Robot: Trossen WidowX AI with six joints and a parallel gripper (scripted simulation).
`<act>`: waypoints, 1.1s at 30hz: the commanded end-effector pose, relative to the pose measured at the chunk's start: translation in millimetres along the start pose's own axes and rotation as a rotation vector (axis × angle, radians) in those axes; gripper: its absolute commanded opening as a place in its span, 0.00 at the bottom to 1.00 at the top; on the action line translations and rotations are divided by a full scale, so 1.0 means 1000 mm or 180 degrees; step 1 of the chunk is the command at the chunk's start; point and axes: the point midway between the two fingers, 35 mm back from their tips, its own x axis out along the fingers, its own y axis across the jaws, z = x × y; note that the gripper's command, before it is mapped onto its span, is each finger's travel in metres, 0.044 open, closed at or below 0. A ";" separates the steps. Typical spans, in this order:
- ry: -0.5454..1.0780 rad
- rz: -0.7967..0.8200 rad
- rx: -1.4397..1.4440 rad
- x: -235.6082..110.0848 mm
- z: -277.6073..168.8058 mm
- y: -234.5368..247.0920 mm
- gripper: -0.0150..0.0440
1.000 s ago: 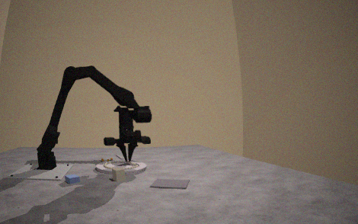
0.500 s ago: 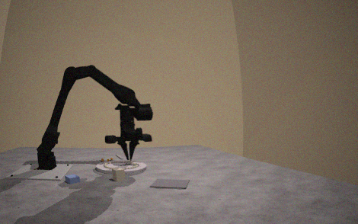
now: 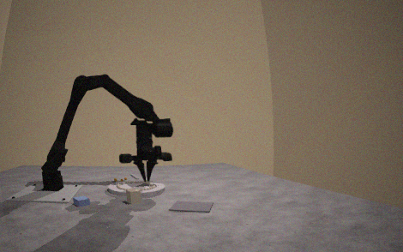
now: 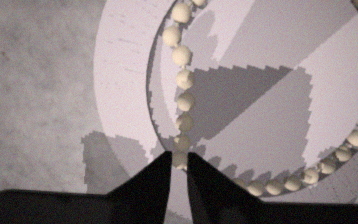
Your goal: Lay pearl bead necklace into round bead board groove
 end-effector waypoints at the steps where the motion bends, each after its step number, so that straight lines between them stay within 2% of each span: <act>1: 0.0001 -0.0023 0.0009 0.005 0.000 -0.001 0.25; 2: 0.0001 -0.0023 0.0009 0.005 0.000 -0.001 0.25; 19: -0.0001 -0.0018 0.0001 0.000 0.000 -0.001 1.00; 33: 0.0001 -0.0023 0.0009 -0.004 0.000 -0.001 1.00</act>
